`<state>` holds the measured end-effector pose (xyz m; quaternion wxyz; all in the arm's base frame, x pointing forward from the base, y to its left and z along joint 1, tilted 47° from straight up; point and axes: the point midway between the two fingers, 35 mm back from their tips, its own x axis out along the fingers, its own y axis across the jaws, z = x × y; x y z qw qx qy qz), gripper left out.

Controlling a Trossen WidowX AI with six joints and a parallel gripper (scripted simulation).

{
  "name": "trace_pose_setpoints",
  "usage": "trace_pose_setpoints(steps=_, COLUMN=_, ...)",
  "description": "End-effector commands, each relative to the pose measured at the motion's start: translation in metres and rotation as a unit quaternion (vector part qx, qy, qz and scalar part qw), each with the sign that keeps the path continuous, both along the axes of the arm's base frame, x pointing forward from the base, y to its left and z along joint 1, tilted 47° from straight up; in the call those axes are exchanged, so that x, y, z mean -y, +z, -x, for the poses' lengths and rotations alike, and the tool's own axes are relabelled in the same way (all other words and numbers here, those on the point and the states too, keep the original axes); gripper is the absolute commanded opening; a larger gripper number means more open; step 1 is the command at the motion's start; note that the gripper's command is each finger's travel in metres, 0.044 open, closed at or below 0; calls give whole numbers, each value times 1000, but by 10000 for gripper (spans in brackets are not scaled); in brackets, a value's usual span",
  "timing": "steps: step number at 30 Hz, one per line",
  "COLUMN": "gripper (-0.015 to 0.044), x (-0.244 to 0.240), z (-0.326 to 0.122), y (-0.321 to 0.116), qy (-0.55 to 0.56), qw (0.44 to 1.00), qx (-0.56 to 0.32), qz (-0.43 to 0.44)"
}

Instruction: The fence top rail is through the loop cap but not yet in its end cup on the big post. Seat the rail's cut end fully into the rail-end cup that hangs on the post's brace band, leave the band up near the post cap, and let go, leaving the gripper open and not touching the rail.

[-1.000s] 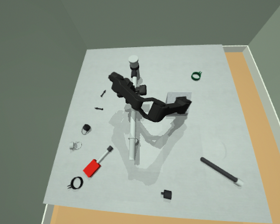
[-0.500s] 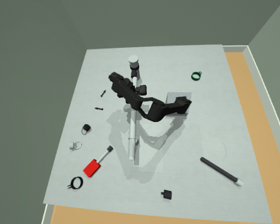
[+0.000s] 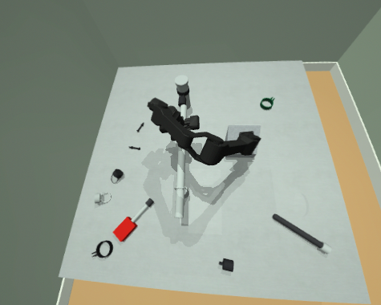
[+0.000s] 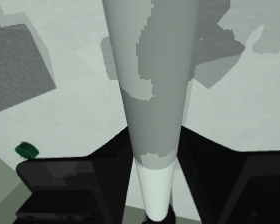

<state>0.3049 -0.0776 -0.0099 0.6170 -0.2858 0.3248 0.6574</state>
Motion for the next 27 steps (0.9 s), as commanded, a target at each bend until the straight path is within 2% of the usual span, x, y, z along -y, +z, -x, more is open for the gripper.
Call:
trace_pose_setpoints(steps=1, gripper=0, x=12, z=-3, y=1, qy=-7, qw=1000, qx=8, qz=9)
trace_pose_setpoints(steps=27, gripper=0, x=20, z=-7, y=0, qy=-6, qw=1000, qx=8, qz=9)
